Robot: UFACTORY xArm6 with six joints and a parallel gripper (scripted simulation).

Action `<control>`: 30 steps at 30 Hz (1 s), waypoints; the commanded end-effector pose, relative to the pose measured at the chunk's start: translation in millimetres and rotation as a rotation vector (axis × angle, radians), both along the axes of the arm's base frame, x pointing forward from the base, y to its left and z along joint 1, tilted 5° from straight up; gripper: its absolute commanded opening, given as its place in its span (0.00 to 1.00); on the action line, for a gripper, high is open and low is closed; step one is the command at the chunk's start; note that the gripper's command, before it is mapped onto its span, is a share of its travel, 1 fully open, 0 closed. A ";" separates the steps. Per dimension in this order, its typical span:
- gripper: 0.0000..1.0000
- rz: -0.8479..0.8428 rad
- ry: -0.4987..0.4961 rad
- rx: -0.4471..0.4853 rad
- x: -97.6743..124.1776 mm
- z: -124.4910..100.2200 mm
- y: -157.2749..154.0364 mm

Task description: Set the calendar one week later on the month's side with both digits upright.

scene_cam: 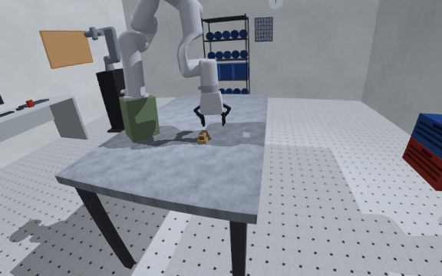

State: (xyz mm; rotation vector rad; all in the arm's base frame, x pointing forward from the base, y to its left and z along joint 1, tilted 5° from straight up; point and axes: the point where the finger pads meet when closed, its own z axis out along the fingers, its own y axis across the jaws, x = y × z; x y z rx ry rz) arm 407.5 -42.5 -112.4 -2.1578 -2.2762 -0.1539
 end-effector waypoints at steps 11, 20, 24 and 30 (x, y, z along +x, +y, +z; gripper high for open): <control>1.00 -0.263 0.028 0.007 10.6 -0.5 -32.4; 1.00 -0.352 0.034 0.013 14.0 -1.0 -44.1; 1.00 -0.472 0.042 0.020 17.2 -1.6 -55.4; 1.00 -0.473 0.043 0.020 20.2 -2.1 -65.9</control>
